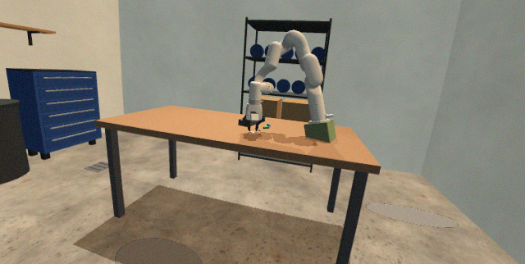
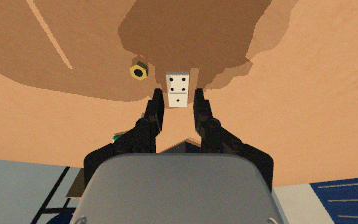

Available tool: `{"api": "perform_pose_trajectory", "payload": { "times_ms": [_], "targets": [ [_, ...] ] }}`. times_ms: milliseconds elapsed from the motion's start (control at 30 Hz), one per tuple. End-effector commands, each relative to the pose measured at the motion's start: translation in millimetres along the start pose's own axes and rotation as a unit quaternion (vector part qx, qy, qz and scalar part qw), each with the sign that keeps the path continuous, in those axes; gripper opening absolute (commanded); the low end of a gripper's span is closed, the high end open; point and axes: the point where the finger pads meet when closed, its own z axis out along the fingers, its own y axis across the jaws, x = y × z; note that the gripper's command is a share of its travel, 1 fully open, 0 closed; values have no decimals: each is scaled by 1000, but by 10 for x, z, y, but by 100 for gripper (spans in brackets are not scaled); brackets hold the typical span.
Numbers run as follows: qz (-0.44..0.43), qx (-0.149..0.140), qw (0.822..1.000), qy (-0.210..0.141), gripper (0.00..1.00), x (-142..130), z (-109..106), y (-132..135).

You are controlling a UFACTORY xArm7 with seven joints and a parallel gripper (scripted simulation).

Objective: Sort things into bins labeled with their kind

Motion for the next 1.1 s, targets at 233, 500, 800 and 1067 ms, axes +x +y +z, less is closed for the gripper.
{"api": "perform_pose_trajectory", "payload": {
  "times_ms": [233, 500, 800, 1067],
  "targets": [
    [0, -2, 1000, -1, 41, 1, 120, 4],
    [0, -2, 1000, -1, 41, 2, 120, 3],
    [0, -2, 1000, -1, 0, 2, 121, 1],
    [0, -2, 1000, -1, 0, 2, 121, 1]
  ]
}}
